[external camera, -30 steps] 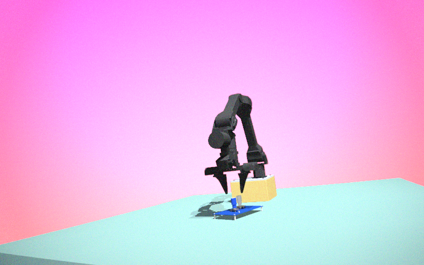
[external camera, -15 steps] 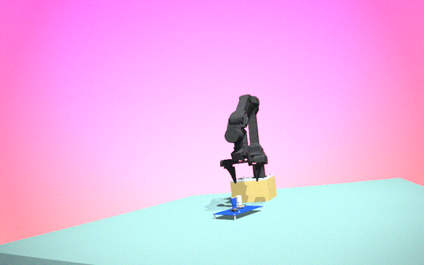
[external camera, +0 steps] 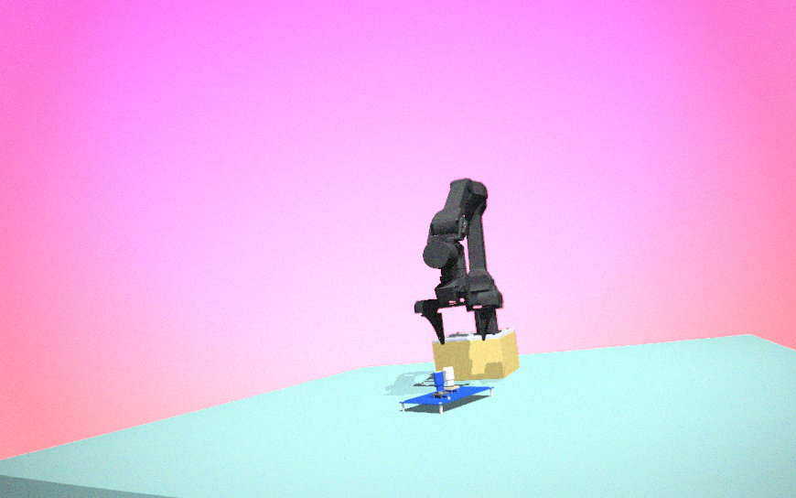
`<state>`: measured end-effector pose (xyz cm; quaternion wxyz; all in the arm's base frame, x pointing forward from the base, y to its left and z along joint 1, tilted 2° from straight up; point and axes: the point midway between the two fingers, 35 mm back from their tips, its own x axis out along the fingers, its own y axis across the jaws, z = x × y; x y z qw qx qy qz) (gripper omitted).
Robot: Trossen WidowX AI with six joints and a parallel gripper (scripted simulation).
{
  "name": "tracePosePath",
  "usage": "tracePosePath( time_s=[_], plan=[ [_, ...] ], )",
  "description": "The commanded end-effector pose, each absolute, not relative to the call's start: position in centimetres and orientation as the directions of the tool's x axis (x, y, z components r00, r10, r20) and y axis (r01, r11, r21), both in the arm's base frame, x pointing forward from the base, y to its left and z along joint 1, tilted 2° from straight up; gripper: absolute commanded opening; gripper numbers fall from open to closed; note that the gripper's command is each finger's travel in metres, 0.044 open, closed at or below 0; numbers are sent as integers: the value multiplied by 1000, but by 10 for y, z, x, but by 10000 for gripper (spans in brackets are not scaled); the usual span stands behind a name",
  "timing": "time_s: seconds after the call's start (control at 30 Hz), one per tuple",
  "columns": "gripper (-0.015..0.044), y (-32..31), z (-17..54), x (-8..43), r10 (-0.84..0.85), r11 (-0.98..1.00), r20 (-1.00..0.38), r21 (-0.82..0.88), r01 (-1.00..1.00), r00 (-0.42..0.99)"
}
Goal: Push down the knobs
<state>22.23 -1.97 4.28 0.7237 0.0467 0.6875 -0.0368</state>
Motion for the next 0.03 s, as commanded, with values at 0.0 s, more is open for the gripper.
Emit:
tracePosePath(
  time_s=[0.0],
  plan=[
    [440, -19, 43, 222, 15, 993, -998, 21, 117, 54]
  ],
)
